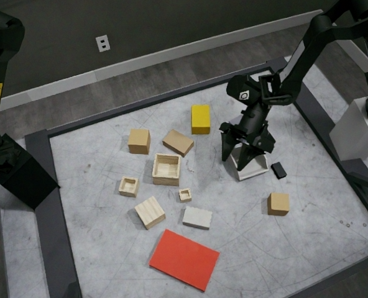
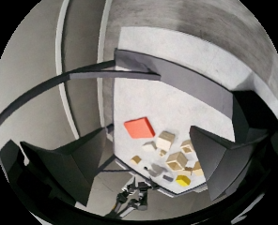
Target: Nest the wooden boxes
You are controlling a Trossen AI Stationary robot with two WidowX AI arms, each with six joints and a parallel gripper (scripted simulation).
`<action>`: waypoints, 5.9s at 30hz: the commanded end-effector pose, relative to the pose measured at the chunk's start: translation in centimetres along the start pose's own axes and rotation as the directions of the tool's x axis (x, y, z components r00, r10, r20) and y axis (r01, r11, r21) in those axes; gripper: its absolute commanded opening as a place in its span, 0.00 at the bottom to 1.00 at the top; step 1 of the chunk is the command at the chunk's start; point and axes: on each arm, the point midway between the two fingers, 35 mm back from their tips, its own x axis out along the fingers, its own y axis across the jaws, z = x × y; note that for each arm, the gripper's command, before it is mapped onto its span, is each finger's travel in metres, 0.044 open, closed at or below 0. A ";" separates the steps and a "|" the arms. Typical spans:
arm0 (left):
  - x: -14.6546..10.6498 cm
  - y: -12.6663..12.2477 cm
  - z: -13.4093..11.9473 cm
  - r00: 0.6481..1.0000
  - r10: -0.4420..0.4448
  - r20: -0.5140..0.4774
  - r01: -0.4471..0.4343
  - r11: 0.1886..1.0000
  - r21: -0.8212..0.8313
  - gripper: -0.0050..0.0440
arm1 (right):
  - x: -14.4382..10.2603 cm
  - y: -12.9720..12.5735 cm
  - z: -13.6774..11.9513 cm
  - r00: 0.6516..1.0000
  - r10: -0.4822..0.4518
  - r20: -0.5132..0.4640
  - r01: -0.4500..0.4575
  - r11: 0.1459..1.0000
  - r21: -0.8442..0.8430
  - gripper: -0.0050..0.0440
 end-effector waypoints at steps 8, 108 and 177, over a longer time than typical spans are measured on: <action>-0.2 0.3 0.1 1.000 0.006 0.007 -0.006 1.000 -0.009 0.92 | -0.2 -0.4 -0.8 1.000 -0.003 -0.016 0.002 1.000 -0.018 0.92; 22.8 -4.1 -18.0 0.976 -0.024 -0.218 -0.192 -0.570 -0.799 0.92 | -7.5 -6.3 9.2 0.547 0.650 0.528 0.792 -0.607 -0.073 0.92; 27.5 -5.0 -25.2 0.625 -0.488 0.609 -0.530 -0.839 -0.128 0.92 | -7.5 -6.3 9.2 0.547 0.650 0.528 0.792 -0.607 -0.073 0.92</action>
